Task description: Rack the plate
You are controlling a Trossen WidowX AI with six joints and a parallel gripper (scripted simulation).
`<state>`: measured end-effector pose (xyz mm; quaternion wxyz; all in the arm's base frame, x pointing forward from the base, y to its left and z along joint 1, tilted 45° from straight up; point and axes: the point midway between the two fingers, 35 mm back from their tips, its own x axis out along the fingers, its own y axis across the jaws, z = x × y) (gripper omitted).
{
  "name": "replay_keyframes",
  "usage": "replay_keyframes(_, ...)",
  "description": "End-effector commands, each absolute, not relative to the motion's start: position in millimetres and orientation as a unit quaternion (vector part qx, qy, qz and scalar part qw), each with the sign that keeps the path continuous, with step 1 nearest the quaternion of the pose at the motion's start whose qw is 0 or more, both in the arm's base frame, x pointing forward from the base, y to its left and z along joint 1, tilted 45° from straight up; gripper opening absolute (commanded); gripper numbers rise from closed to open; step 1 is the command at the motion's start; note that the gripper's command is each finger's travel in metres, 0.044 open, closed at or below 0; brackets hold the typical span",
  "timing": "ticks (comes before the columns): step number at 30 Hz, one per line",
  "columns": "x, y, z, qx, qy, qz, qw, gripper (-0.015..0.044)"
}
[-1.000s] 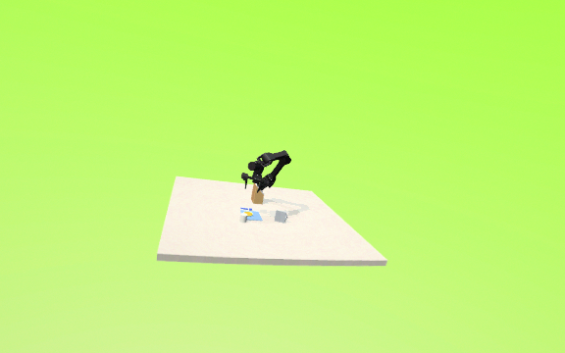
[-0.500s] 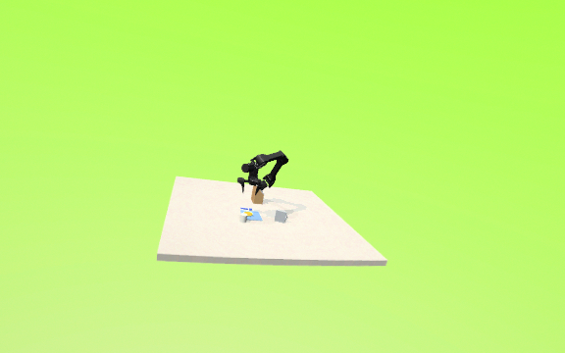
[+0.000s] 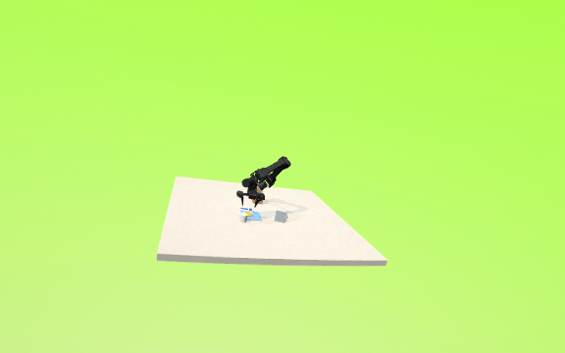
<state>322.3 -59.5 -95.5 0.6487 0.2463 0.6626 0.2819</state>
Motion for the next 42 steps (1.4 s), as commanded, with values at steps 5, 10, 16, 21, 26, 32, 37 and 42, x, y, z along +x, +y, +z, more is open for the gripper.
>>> replay_keyframes(5,321,-46,-106,0.251,0.664,0.284,0.645,0.04)
replay_keyframes(10,321,-40,-111,0.251,0.664,0.284,0.645,0.04)
replay_keyframes(16,321,-33,-118,0.251,0.664,0.284,0.645,0.04)
replay_keyframes(21,320,-27,-123,0.251,0.664,0.284,0.645,0.04)
replay_keyframes(26,320,-21,-128,0.252,0.664,0.284,0.644,0.04)
replay_keyframes(32,319,-15,-133,0.252,0.664,0.285,0.644,0.04)
replay_keyframes(37,319,-14,-134,0.252,0.664,0.285,0.644,0.0348)
replay_keyframes(42,319,-14,-134,0.252,0.664,0.285,0.644,0.0342)
